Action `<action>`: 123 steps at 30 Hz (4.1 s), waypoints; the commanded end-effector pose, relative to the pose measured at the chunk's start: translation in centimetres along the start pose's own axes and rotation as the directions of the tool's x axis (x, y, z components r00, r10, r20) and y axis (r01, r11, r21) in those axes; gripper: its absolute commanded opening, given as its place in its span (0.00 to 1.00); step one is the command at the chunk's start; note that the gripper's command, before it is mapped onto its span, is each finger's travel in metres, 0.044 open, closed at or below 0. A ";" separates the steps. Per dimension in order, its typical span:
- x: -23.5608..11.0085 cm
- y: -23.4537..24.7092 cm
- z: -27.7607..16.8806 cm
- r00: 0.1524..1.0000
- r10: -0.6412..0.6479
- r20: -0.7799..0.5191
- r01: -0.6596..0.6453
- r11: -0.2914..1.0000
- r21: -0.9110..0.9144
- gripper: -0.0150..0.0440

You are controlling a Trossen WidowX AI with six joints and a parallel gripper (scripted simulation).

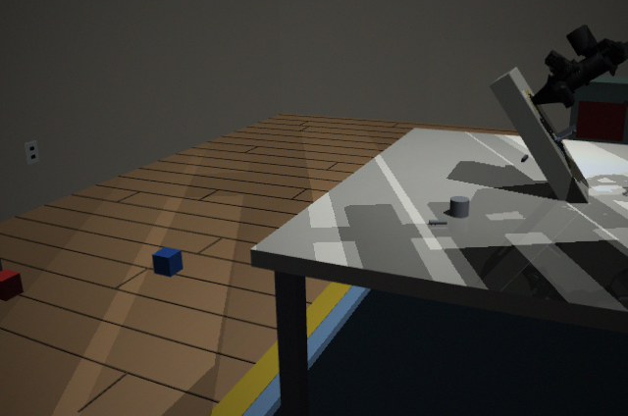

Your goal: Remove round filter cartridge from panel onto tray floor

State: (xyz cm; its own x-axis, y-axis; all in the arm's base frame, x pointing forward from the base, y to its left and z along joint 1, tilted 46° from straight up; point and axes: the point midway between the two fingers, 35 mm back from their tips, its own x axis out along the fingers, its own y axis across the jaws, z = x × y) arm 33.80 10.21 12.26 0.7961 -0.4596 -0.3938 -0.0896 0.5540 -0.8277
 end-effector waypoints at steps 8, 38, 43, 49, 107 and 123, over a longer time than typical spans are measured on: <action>0.7 0.1 -0.1 1.000 0.004 0.000 -0.004 1.000 -0.004 0.43; 1.1 0.0 0.0 1.000 -0.004 0.003 0.004 1.000 -0.004 0.34; 1.1 0.0 0.0 1.000 -0.004 0.003 0.004 1.000 -0.008 0.25; 1.4 0.1 0.0 1.000 0.001 0.001 -0.001 0.986 -0.169 0.25; 2.3 0.1 -0.1 1.000 0.003 0.000 0.000 0.067 -0.998 0.25; 2.3 0.1 -0.1 1.000 0.003 0.000 0.000 0.067 -0.998 0.25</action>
State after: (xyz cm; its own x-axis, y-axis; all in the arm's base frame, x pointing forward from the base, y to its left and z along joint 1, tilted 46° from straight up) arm 34.65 9.86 11.53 0.8049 -0.4519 -0.3846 -0.5901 -0.6780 -0.4382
